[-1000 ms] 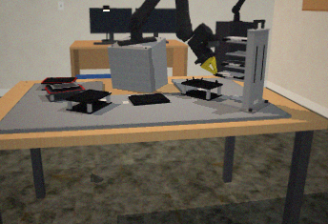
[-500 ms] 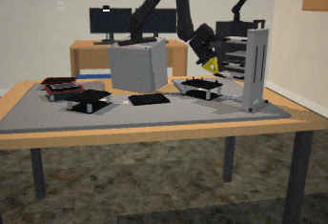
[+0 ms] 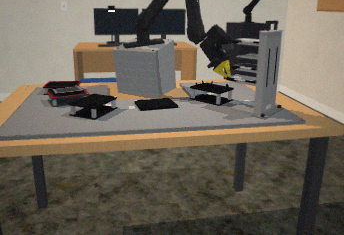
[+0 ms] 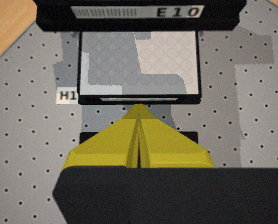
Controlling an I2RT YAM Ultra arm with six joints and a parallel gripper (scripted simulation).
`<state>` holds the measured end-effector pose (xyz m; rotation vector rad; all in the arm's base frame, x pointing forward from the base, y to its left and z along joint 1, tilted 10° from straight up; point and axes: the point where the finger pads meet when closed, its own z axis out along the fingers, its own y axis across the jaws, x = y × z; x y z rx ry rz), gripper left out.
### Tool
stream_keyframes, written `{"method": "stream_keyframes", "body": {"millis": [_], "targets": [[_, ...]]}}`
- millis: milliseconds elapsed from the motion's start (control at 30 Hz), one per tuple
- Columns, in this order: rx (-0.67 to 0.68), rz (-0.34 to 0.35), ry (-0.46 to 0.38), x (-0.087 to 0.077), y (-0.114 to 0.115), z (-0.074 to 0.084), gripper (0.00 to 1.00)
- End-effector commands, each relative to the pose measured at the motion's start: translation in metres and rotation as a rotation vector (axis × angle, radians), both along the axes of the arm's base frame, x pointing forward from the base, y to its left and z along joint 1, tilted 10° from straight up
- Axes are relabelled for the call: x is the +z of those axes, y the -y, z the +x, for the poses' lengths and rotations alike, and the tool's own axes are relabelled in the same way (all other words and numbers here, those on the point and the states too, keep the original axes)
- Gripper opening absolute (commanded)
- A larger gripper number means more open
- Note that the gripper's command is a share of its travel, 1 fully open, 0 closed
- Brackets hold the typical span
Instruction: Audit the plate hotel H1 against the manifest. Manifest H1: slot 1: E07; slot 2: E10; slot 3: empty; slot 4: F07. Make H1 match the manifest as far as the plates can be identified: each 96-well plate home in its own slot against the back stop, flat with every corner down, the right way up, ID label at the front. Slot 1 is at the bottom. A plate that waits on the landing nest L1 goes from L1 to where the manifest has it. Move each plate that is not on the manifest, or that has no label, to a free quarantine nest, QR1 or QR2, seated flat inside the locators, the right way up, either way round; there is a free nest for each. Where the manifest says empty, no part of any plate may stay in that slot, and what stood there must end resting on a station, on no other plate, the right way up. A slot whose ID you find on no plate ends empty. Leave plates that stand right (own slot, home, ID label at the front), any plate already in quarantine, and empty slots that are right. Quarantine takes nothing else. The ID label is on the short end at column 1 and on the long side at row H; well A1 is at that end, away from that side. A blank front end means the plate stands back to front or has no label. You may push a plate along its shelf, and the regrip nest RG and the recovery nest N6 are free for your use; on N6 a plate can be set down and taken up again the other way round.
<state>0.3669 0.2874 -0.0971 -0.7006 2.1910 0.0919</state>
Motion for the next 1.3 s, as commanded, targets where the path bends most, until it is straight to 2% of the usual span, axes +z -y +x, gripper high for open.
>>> {"method": "stream_keyframes", "body": {"millis": [0,67,233,333,433,533,633,833,900,1000,1100,1200,1267], "targets": [[0.004,0.014,0.02,0.008,-0.008,0.011,0.0],[0.005,0.008,0.014,0.004,-0.007,0.01,0.0],[0.008,0.024,0.031,0.013,-0.013,0.015,0.0],[0.004,0.009,0.014,0.005,-0.009,0.014,0.0],[0.006,0.017,0.024,0.011,-0.013,0.017,0.0],[0.007,0.009,0.014,0.005,-0.013,0.017,0.0],[0.004,0.017,0.024,0.011,-0.014,0.021,0.0],[0.01,0.014,0.019,0.008,-0.017,0.021,0.0],[0.007,0.02,0.026,0.014,-0.018,0.024,0.0],[0.004,0.01,0.015,0.006,-0.016,0.025,0.0],[0.007,0.017,0.023,0.012,-0.019,0.027,0.0],[0.008,0.01,0.015,0.006,-0.019,0.027,0.0],[0.005,0.017,0.023,0.012,-0.02,0.031,0.0]]}}
